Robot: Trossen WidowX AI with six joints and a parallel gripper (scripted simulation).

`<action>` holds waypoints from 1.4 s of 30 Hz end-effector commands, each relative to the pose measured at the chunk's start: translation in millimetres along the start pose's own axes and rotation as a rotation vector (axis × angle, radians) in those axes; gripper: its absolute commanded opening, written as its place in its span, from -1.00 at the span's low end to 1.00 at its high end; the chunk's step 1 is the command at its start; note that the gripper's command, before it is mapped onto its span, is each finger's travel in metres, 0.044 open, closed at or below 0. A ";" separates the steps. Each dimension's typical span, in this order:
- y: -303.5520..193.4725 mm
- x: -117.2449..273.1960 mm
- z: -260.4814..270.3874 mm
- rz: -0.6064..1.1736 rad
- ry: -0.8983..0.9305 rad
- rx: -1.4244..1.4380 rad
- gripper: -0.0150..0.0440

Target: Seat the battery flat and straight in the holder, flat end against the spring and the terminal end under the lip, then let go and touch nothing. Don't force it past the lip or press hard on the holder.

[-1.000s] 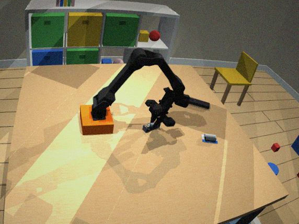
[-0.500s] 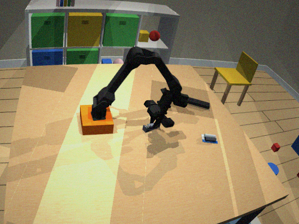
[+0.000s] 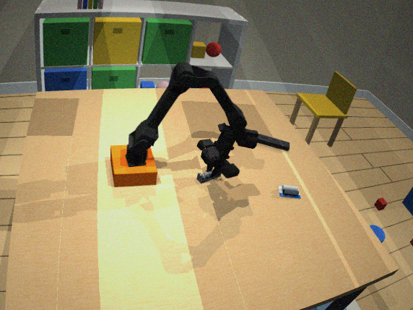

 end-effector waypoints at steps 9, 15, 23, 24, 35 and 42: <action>3.3 -2.5 -0.1 0.082 -0.003 0.013 -0.29; 6.1 -3.2 -0.1 0.115 -0.001 0.019 -0.29; 10.4 -3.9 0.0 0.124 0.000 0.020 -0.29; 11.2 -4.1 0.0 0.124 0.000 0.020 -0.29; 19.7 -5.5 0.0 0.136 0.003 0.021 -0.29; 22.0 -6.0 0.0 0.142 0.004 0.021 -0.29</action>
Point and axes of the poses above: the point midway between the two fingers, 35 mm back from their tips, its own x axis back along the fingers, its own z axis across the jaws, y = z × x, the point moved 5 cm from there along x, back along the fingers, and after that the axes turned 1 degree about -x, right-handed, at the moved point
